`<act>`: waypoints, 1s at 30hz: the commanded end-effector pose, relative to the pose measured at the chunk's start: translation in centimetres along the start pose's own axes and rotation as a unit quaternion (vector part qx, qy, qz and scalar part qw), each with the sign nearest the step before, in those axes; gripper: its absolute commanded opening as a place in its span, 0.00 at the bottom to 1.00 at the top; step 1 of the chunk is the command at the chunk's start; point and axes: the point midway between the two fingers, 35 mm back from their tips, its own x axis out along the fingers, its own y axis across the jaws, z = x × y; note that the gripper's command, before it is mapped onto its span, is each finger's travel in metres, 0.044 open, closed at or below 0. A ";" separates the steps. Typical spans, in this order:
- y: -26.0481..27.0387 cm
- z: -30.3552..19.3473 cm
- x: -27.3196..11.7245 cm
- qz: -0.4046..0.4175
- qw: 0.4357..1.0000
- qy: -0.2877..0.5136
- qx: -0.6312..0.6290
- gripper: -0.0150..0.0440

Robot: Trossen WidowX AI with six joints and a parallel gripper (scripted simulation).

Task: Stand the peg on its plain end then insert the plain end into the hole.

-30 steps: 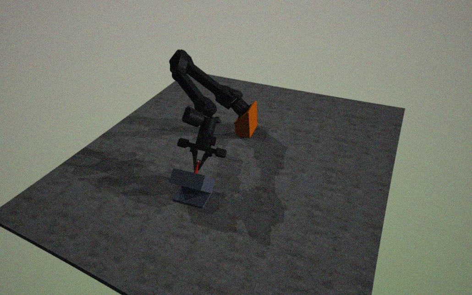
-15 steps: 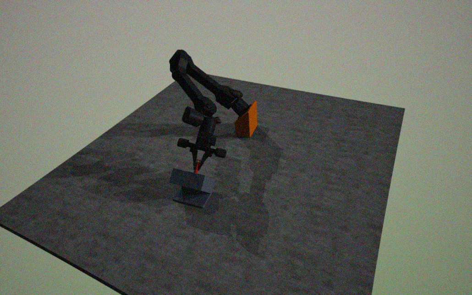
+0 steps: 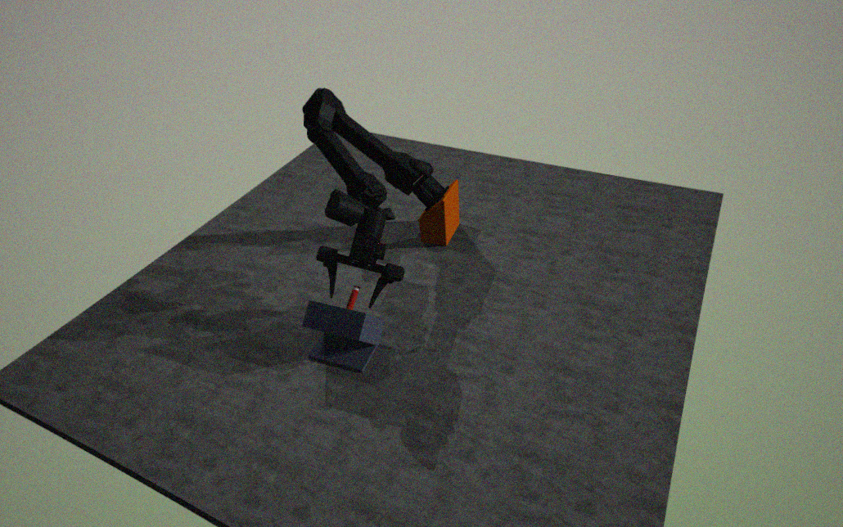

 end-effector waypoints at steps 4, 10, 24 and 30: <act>0.0 0.1 -0.8 0.000 1.000 0.000 0.001 1.00; -0.1 0.2 -1.4 0.000 1.000 -0.001 0.001 1.00; -0.2 0.5 -2.9 0.001 1.000 -0.002 0.001 1.00; -0.2 0.5 -3.6 0.001 1.000 -0.002 0.001 1.00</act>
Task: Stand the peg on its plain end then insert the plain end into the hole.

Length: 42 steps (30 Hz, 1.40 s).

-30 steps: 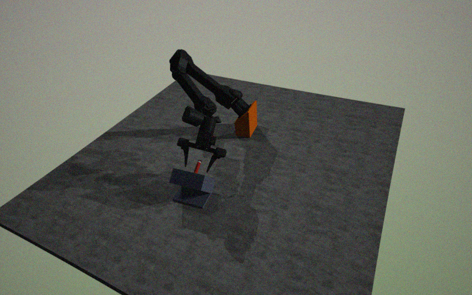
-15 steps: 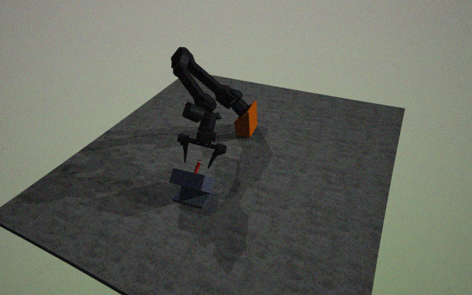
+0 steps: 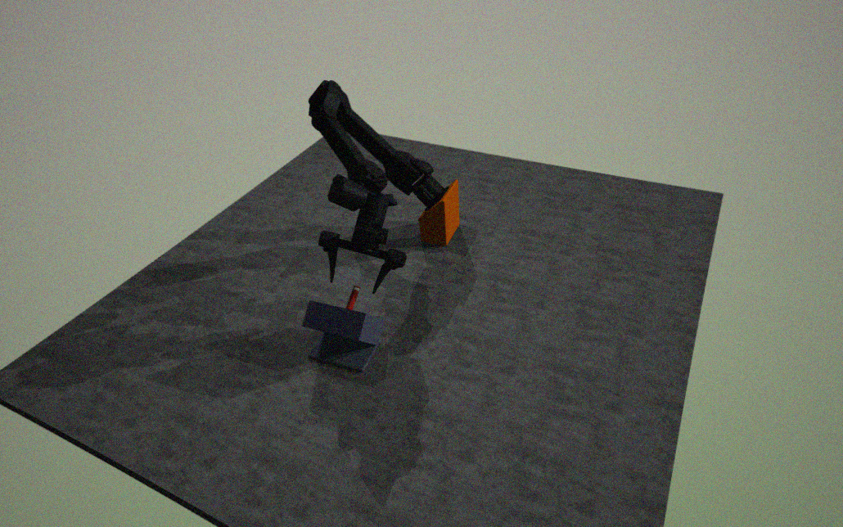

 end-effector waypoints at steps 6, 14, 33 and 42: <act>0.1 0.0 -1.1 0.001 1.000 0.000 0.001 1.00; 0.1 0.1 -2.0 0.001 1.000 -0.001 0.001 1.00; 0.0 0.3 -3.9 0.000 1.000 -0.002 0.000 1.00; -0.1 0.4 -4.8 -0.001 1.000 -0.003 0.000 1.00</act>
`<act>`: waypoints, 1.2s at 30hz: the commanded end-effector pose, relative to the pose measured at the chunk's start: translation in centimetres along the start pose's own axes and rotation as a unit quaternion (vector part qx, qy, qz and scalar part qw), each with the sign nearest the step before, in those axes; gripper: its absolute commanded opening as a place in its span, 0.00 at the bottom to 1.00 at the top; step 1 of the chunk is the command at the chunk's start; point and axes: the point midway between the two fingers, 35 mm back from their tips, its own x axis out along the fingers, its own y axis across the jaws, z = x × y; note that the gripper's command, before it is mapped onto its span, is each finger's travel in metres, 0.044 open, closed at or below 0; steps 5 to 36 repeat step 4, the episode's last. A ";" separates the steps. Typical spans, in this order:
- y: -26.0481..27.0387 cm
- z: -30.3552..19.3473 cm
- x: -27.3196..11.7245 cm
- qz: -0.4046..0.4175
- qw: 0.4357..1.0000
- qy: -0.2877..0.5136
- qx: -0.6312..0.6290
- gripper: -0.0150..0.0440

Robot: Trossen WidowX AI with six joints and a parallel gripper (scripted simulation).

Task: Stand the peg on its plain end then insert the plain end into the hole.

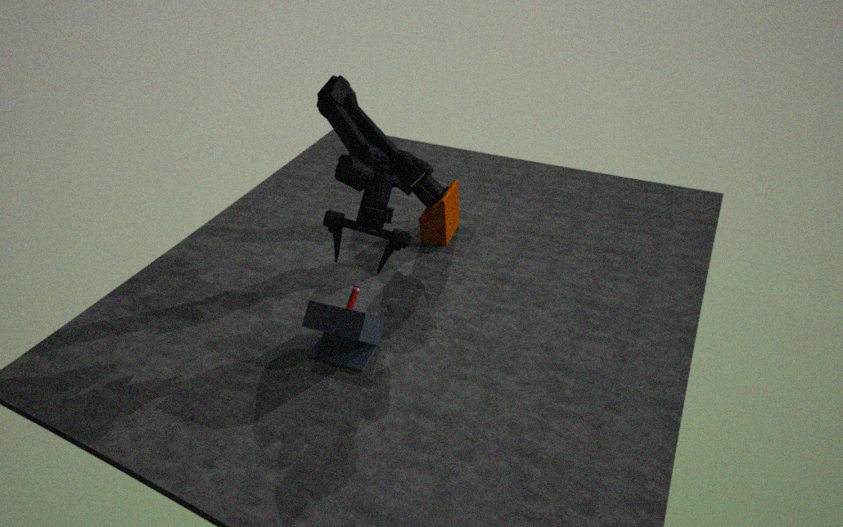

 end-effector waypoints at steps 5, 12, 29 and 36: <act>0.1 0.0 -0.8 0.000 1.000 0.000 0.002 1.00; 0.1 0.0 -0.8 0.000 1.000 0.000 0.002 1.00; 0.1 0.0 -0.8 0.000 1.000 0.000 0.002 1.00; 0.1 0.0 -0.8 0.000 1.000 0.000 0.002 1.00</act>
